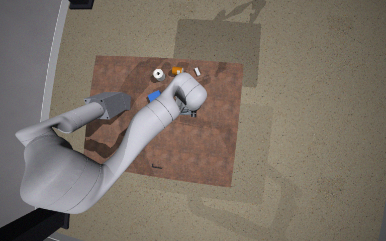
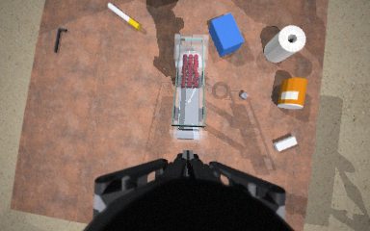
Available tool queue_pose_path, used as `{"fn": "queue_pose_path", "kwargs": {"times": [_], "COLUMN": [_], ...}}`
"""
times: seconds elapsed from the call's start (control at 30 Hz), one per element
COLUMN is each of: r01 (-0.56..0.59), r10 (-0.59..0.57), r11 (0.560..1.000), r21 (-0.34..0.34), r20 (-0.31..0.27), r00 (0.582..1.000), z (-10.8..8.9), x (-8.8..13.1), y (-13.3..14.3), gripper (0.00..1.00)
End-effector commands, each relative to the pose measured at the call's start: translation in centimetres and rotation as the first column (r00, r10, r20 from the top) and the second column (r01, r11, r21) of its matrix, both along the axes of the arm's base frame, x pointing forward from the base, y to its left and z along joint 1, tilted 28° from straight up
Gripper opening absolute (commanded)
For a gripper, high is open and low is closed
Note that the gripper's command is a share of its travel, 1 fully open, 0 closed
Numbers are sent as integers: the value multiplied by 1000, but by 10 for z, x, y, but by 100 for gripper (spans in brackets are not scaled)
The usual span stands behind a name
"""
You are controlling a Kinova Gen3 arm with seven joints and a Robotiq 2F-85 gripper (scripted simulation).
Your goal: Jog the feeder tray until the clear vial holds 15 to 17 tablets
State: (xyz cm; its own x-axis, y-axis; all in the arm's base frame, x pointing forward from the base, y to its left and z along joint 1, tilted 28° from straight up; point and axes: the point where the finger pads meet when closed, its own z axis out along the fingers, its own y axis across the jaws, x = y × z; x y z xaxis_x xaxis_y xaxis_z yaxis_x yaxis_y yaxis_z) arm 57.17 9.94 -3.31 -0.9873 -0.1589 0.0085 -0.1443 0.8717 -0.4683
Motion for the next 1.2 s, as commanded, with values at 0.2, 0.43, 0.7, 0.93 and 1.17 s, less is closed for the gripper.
{"fn": "queue_pose_path", "kwargs": {"times": [0.2, 0.43, 0.7, 0.93, 1.17], "r01": [-3, -3, -3, -3, -3], "r10": [3, 3, 3, 3, 3], "r11": [1000, 1000, 1000, 1000, 1000], "r21": [-1, -1, -1, -1, -1], "r20": [-2, -2, -2, -2, -2], "r00": [1000, 1000, 1000, 1000, 1000], "z": [-5, -5, 2, 4, 3], "x": [-19, -20, -1, 4, 4], "y": [-6, -7, 0, 2, 2], "gripper": [0, 0, 0, 0, 0]}}
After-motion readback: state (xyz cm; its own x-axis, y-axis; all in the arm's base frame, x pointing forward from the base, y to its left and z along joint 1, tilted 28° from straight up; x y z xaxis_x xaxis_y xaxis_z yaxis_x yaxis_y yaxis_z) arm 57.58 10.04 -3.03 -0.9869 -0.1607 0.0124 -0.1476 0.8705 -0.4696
